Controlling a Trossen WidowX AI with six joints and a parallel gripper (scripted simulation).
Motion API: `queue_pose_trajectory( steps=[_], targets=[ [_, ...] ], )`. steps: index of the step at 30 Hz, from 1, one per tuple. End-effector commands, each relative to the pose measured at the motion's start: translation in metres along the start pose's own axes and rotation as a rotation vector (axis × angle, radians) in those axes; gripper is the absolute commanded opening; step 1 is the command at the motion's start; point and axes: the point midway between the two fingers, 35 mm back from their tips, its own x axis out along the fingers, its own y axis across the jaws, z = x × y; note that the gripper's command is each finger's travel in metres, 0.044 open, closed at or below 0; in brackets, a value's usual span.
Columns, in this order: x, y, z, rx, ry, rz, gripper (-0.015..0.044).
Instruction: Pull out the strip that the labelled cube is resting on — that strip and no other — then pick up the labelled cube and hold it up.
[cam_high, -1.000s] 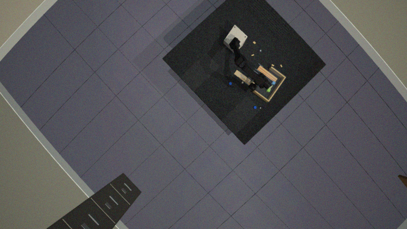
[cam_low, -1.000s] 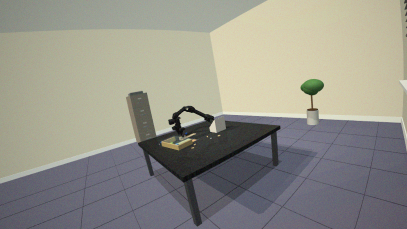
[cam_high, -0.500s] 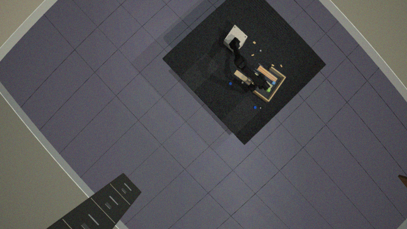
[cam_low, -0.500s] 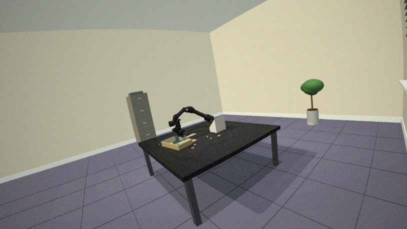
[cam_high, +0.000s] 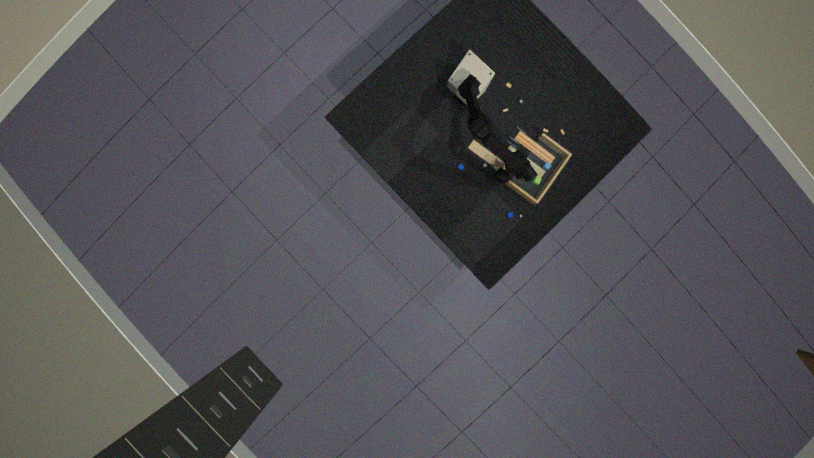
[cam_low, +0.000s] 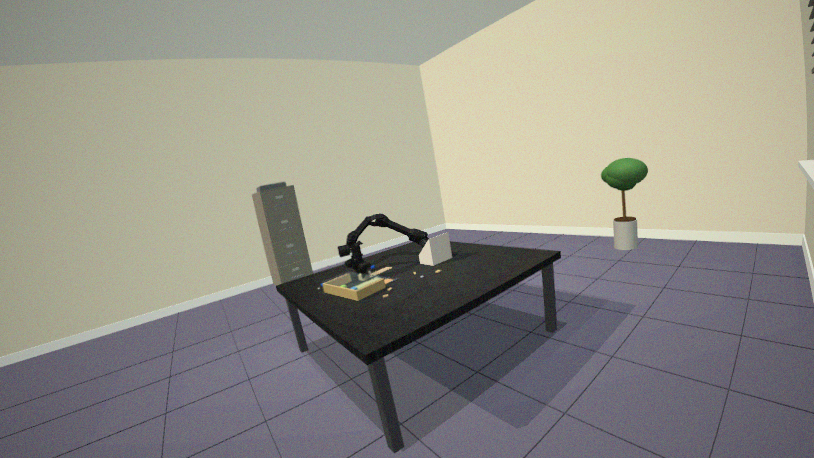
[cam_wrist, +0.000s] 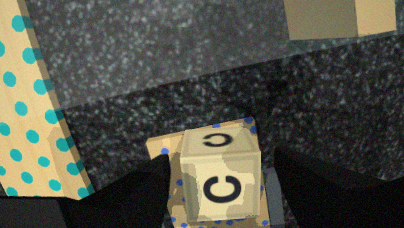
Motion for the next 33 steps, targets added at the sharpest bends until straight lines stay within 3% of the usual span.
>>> queue_pose_trajectory(
  steps=[1, 2, 5, 15, 19, 33],
  targets=[
    [0.002, 0.002, -0.001, -0.007, 0.002, 0.004, 0.025],
    [0.002, 0.002, -0.001, -0.007, 0.002, 0.004, 0.025],
    [0.0, 0.0, 0.0, -0.001, 0.0, 0.0, 0.0171],
    [0.0, 0.0, 0.0, -0.001, 0.0, 0.0, 0.0105],
    [0.0, 0.001, -0.001, -0.002, 0.0, 0.001, 0.0],
    [-0.033, 0.017, -0.042, -0.009, 0.004, 0.007, 0.0]
  ],
)
